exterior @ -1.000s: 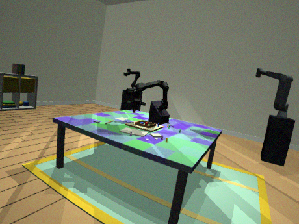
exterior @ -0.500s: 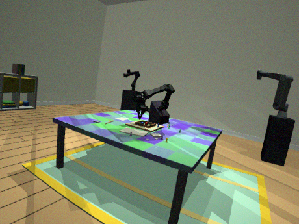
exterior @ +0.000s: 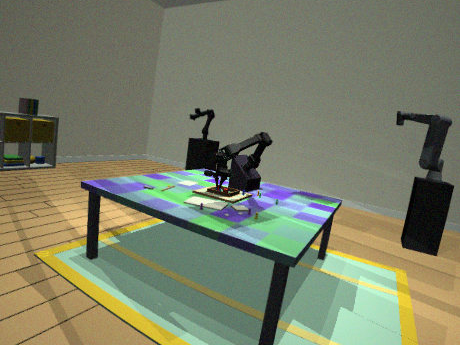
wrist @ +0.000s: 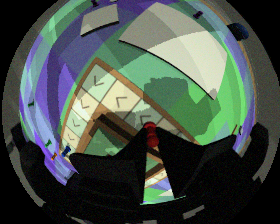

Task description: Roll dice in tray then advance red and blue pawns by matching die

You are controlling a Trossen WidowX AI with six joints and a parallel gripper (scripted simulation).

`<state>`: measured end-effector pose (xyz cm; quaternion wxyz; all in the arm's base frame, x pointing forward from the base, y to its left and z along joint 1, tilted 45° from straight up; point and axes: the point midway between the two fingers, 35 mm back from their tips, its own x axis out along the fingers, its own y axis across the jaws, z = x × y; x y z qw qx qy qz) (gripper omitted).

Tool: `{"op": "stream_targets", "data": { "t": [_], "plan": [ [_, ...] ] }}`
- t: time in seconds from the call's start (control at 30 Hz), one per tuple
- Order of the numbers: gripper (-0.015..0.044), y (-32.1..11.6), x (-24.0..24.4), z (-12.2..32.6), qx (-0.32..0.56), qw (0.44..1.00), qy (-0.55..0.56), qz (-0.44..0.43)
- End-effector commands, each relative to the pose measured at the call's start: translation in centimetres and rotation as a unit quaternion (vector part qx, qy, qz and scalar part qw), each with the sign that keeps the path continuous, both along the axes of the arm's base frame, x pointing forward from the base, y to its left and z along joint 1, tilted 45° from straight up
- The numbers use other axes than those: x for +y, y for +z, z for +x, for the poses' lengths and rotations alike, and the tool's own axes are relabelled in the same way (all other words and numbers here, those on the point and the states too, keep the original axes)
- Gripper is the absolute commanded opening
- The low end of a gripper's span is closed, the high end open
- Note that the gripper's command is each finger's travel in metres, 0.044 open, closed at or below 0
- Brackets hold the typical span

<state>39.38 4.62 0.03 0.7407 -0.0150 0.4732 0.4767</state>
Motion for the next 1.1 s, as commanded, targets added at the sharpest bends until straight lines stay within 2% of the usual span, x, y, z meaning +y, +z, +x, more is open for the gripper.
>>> {"op": "stream_targets", "data": {
  "t": [0.0, 0.8, 1.07],
  "plan": [
    [0.0, -1.4, 1.5, -0.3, 0.009, 1.0, 0.002, 0.005],
    [0.0, -2.7, 2.8, -0.2, 0.009, 1.0, 0.002, 0.006],
    [0.021, -2.0, 2.4, 0.2, 0.0, 1.0, 0.003, 0.002]
  ]
}}
